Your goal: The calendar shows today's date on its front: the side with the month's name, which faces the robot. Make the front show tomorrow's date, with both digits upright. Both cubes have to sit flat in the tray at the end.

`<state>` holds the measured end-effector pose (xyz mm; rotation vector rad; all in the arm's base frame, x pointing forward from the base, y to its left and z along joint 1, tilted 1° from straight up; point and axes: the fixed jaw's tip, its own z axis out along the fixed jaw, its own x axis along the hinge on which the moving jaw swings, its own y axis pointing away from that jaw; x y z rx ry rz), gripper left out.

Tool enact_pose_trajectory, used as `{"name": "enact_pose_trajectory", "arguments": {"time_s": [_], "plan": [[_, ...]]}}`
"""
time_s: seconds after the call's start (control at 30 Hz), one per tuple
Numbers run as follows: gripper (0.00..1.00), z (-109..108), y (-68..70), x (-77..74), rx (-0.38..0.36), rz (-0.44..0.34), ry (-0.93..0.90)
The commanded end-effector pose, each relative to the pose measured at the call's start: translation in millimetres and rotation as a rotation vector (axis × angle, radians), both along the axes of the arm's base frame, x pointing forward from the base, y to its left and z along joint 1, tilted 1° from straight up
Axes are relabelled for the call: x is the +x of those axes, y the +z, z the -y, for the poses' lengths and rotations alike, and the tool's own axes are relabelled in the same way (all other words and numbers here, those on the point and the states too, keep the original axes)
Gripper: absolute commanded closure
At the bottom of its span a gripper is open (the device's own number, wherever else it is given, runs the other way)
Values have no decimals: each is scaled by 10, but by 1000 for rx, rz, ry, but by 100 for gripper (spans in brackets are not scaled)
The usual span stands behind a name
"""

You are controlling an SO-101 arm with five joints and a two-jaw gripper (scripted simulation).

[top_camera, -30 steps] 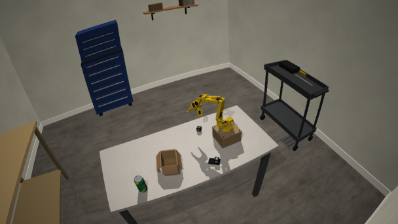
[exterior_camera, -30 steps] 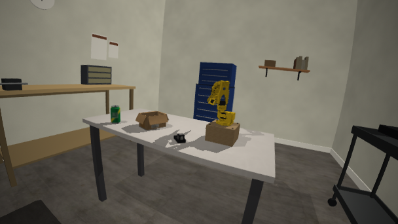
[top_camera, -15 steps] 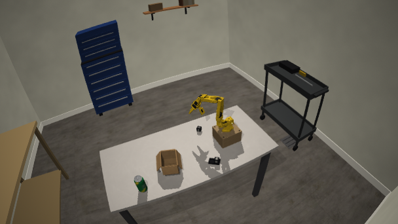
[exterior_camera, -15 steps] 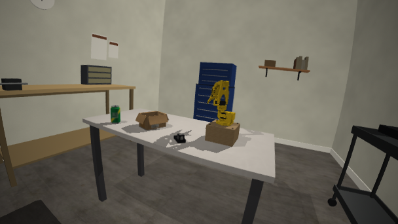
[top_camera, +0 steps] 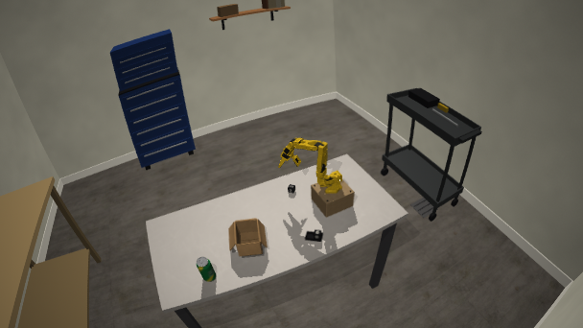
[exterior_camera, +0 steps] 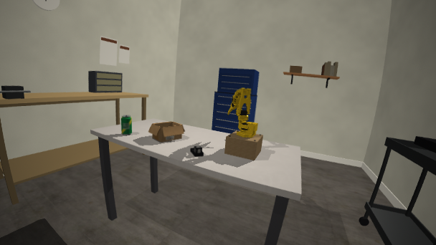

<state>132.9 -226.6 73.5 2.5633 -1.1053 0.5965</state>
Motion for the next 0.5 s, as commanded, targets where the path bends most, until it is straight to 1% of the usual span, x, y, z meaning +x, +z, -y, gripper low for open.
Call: {"name": "enact_pose_trajectory", "arguments": {"time_s": [0.0, 0.33, 0.47], "plan": [[65, 41, 7, -5, -17, -7, 19], [65, 42, 4, -6, -18, -11, 25], [65, 31, -61, -13, 6, -25, 25]]}}
